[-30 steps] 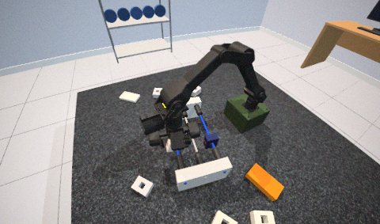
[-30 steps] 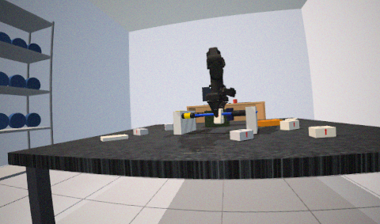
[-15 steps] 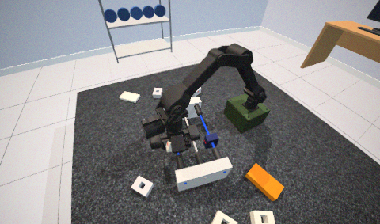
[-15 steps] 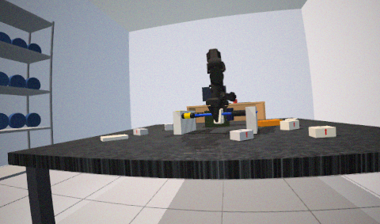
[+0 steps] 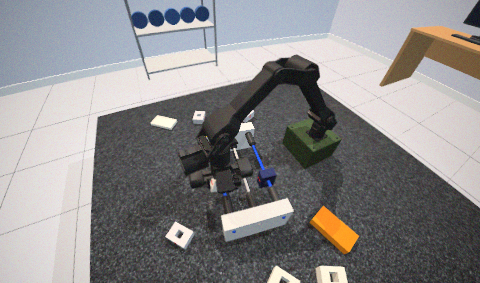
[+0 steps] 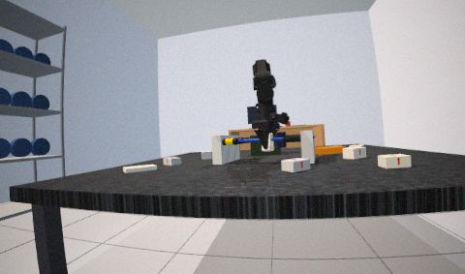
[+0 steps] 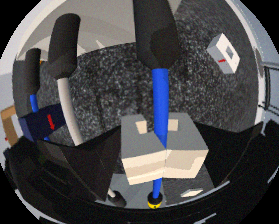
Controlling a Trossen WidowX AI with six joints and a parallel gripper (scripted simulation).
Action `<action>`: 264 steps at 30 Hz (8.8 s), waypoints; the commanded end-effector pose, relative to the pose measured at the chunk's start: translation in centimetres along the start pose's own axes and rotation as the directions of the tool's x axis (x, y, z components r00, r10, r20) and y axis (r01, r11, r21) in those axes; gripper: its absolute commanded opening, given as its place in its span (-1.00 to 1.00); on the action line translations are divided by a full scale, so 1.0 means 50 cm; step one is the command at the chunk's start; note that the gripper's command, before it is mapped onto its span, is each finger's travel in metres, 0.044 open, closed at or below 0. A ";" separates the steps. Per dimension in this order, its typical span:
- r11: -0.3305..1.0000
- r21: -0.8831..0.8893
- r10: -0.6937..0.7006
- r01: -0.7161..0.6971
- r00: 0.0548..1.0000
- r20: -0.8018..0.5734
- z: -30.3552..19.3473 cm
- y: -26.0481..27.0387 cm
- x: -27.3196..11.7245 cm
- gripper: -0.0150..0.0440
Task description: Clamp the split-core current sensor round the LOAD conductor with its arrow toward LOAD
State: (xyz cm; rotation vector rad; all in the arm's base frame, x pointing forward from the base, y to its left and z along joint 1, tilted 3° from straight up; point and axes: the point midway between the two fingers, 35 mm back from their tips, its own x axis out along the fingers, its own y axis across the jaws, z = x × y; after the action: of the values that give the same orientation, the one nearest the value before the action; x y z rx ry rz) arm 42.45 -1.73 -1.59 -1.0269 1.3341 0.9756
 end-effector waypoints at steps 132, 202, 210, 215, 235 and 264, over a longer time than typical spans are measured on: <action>1.000 -0.003 0.011 -0.011 1.000 -0.001 0.002 0.002 -0.031 -0.22; 1.000 -0.003 0.008 -0.008 1.000 -0.001 0.002 0.001 -0.031 0.37; 1.000 -0.003 0.008 -0.008 1.000 -0.001 0.002 0.001 -0.031 0.37; 1.000 -0.003 0.008 -0.008 1.000 -0.001 0.002 0.001 -0.031 0.72; 1.000 -0.004 0.005 -0.005 1.000 -0.005 -0.001 0.000 -0.218 1.00; 0.785 0.615 -0.511 0.073 0.640 0.575 -0.266 0.150 -0.240 1.00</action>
State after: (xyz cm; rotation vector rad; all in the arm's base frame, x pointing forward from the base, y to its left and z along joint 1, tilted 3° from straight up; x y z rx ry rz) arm 32.15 -12.23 10.28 -0.3389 0.7036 0.5804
